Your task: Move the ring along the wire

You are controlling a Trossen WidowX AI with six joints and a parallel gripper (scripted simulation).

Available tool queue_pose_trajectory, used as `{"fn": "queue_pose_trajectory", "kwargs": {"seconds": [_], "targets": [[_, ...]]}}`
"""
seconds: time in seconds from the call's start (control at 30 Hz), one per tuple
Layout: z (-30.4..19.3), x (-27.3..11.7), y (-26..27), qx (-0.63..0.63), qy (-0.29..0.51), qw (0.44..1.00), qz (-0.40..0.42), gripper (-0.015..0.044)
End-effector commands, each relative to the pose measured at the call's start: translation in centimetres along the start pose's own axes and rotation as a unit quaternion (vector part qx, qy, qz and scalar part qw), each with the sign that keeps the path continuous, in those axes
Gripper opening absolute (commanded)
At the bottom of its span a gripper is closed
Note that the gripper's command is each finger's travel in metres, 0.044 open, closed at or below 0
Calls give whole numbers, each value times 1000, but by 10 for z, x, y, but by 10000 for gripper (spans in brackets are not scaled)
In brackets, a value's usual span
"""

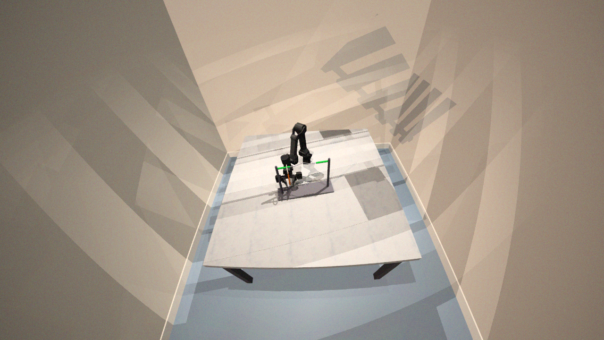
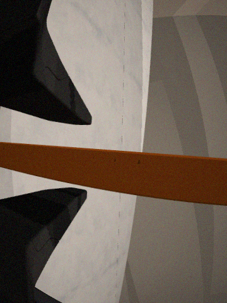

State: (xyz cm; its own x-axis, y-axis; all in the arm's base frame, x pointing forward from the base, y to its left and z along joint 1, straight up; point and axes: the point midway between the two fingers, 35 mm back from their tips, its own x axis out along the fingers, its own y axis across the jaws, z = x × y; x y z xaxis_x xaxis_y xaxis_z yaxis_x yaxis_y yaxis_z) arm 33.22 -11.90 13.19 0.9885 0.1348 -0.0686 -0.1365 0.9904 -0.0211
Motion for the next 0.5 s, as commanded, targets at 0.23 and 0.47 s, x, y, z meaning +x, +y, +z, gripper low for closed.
{"fn": "queue_pose_trajectory", "kwargs": {"seconds": [0.23, 0.47], "targets": [[0, 0, -1, 2, 1, 1000, -2, 160], [0, 0, 0, 0, 0, 1000, 0, 3]]}}
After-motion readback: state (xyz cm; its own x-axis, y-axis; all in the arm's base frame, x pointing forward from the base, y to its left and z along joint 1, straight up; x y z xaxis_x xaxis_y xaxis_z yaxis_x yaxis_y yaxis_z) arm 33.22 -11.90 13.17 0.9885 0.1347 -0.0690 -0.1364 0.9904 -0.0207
